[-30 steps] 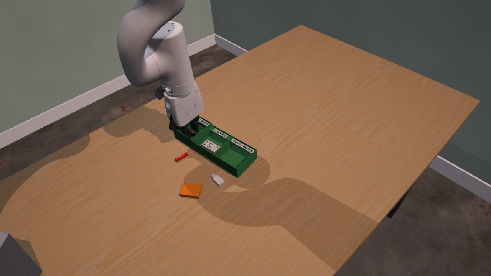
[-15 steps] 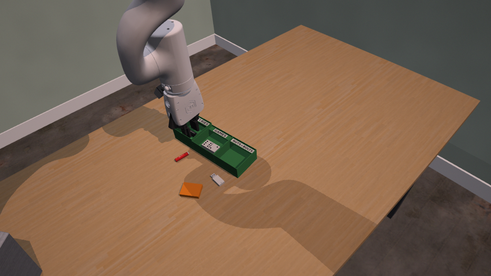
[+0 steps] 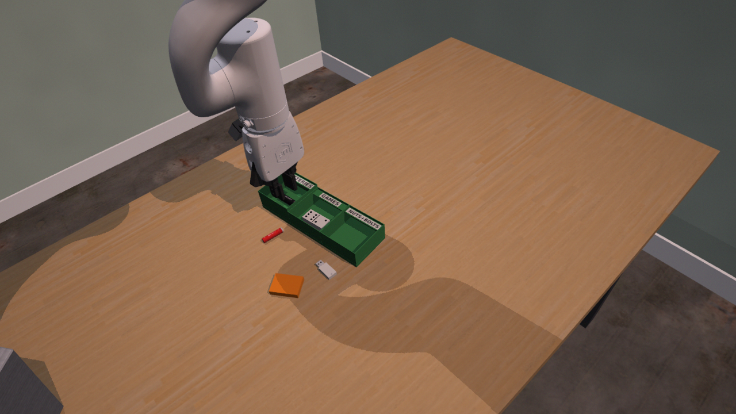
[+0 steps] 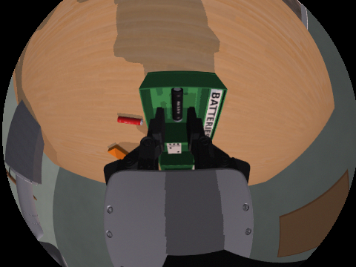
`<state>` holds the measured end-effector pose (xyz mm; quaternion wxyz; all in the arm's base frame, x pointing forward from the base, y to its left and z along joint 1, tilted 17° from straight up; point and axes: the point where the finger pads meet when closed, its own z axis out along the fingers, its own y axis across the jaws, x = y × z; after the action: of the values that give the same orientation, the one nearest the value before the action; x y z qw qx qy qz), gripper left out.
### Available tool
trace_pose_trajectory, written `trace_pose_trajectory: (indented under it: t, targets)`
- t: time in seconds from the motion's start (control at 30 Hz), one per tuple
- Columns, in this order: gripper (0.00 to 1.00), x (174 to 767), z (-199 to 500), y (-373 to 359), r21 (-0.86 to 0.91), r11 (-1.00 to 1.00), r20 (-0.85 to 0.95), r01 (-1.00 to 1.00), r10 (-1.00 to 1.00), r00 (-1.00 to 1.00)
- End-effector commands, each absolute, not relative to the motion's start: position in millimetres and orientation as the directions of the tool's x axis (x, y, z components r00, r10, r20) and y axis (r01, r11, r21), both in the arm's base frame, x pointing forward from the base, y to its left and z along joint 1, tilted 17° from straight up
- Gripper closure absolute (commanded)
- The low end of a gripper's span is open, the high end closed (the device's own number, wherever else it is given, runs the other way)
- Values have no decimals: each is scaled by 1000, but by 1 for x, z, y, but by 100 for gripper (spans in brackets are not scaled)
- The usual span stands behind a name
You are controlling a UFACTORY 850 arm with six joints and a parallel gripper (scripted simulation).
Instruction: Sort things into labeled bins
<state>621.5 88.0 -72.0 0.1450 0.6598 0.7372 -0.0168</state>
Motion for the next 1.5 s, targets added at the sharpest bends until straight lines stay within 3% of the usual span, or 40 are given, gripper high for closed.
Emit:
trace_pose_trajectory:
  t: [0.0, 0.47, 0.5, 0.57, 0.87, 1.13, 1.47]
  targets:
    - [72, 622, -69, 89, 168, 129, -236, 977, 968, -87]
    - [72, 617, -44, 95, 168, 129, -236, 977, 968, -87]
    - [77, 610, -44, 90, 156, 177, -244, 972, 960, -136]
    - [77, 610, -44, 90, 156, 177, -244, 972, 960, -136]
    - [77, 546, -44, 52, 54, 491, -280, 870, 843, -459]
    - [77, 546, -45, 52, -15, 651, -281, 759, 725, -629]
    - [77, 546, -45, 52, -113, 879, -267, 464, 423, -866]
